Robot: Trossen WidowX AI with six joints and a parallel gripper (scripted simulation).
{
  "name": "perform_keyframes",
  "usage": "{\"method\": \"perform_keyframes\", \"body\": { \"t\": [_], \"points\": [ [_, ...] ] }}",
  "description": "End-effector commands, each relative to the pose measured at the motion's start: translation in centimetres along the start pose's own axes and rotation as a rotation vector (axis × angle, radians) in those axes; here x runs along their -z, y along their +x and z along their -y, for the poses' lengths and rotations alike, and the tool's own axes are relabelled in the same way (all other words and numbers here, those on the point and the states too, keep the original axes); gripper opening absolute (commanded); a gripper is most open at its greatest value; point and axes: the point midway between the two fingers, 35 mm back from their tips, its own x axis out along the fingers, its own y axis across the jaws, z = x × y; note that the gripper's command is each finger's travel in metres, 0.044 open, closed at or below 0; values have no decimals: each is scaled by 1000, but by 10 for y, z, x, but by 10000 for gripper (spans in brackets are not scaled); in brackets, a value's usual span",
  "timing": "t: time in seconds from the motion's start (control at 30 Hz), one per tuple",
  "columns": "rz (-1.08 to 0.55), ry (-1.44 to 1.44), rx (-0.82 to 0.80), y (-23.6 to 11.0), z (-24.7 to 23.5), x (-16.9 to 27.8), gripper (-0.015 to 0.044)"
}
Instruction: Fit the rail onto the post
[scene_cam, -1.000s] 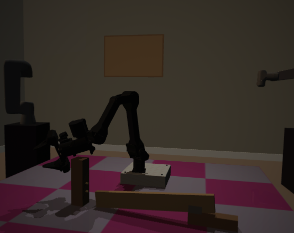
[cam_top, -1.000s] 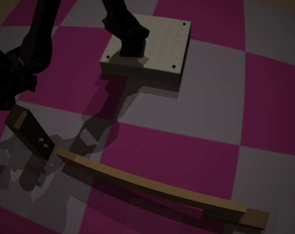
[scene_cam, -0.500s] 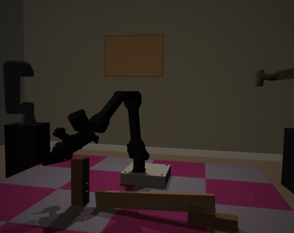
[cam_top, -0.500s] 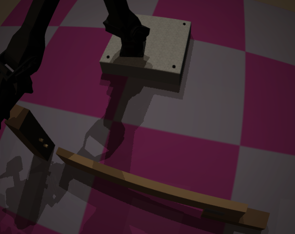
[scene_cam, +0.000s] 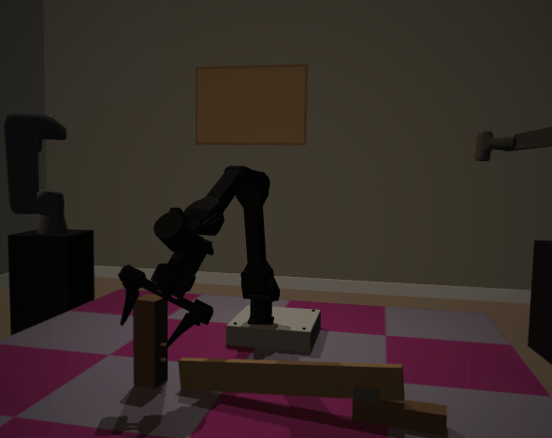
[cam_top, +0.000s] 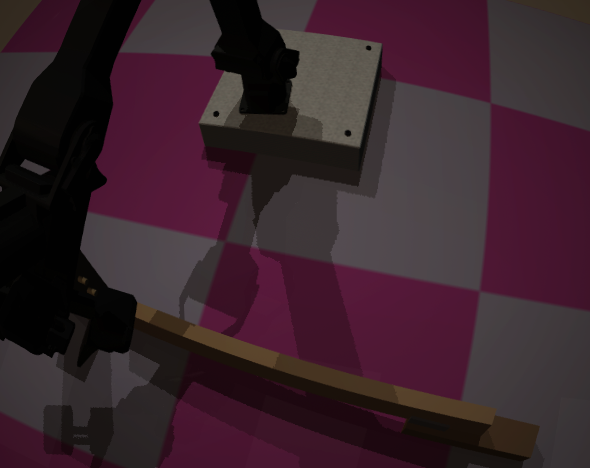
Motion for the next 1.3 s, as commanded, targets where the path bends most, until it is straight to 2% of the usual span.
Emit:
{"method": "perform_keyframes", "body": {
  "t": [0.0,0.23,0.73,1.27],
  "points": [
    [-108,-625,-327,-11,-78,16,440],
    [-112,-1145,-668,-42,-134,41,440],
    [-111,-1158,-677,-42,-132,44,440],
    [-111,-1158,-677,-20,-143,53,440]
  ]
}}
